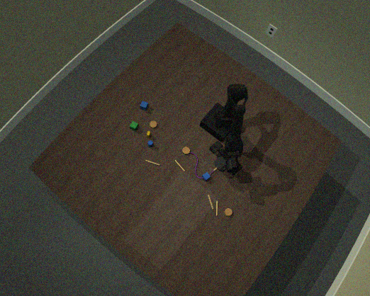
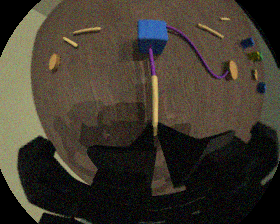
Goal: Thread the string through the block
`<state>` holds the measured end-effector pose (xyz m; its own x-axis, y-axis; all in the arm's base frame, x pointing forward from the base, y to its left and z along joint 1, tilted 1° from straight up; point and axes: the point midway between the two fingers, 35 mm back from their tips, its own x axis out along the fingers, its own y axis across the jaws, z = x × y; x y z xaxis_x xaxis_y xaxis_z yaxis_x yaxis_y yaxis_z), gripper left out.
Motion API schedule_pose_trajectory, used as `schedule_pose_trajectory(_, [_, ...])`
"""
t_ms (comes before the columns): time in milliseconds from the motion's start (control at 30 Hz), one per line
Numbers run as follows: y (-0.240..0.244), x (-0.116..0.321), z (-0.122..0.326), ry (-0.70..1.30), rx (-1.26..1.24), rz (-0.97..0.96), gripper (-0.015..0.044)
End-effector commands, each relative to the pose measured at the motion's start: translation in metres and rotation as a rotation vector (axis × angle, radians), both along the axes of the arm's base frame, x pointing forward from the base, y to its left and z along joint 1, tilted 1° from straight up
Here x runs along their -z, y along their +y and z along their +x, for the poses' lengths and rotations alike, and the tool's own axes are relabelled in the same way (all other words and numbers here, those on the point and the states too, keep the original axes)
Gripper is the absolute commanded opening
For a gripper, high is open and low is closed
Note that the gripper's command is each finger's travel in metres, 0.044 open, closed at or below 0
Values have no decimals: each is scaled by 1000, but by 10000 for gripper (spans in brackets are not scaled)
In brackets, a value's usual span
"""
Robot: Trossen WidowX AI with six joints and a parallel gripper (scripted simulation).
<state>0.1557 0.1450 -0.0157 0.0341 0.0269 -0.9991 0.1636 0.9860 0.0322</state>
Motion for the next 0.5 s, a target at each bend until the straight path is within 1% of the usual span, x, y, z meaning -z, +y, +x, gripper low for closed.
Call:
schedule_pose_trajectory(0, [1,10,-10,2,-3,-13,0])
schedule_pose_trajectory(367, [1,12,-13,2,-4,-15,0])
schedule_pose_trajectory(467, [2,10,-12,0,-8,-9,79])
